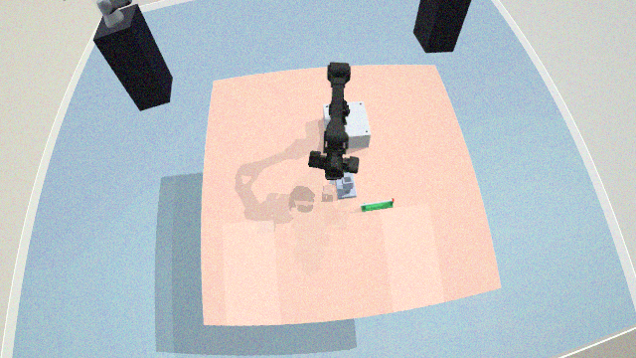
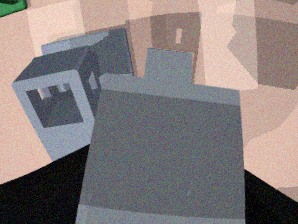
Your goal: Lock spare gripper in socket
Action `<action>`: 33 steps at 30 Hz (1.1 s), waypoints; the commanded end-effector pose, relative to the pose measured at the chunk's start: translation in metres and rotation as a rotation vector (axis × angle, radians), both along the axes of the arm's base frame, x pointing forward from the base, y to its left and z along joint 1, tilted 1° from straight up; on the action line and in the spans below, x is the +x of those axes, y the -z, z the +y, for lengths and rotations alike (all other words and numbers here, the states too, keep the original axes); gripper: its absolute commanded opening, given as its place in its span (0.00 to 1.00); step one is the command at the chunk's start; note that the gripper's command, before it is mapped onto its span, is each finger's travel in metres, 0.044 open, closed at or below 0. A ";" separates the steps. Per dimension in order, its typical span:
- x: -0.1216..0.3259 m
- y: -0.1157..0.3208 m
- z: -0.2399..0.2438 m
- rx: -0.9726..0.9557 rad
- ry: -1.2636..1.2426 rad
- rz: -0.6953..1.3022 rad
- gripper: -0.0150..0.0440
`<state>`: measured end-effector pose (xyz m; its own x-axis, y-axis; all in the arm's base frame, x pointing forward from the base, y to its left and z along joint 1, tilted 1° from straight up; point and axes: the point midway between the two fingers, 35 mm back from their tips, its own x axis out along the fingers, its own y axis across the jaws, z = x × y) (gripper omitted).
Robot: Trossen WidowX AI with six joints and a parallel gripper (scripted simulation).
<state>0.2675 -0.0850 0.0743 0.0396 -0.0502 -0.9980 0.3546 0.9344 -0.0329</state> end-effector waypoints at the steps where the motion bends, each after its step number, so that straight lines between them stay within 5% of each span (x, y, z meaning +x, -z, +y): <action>1: 0.003 -0.004 0.005 0.006 -0.015 0.039 0.25; 33: 0.006 -0.034 0.056 0.057 -0.164 0.431 0.25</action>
<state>0.2735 -0.0332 0.1049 -0.3465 -0.0140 -0.9379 0.1828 0.9797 -0.0822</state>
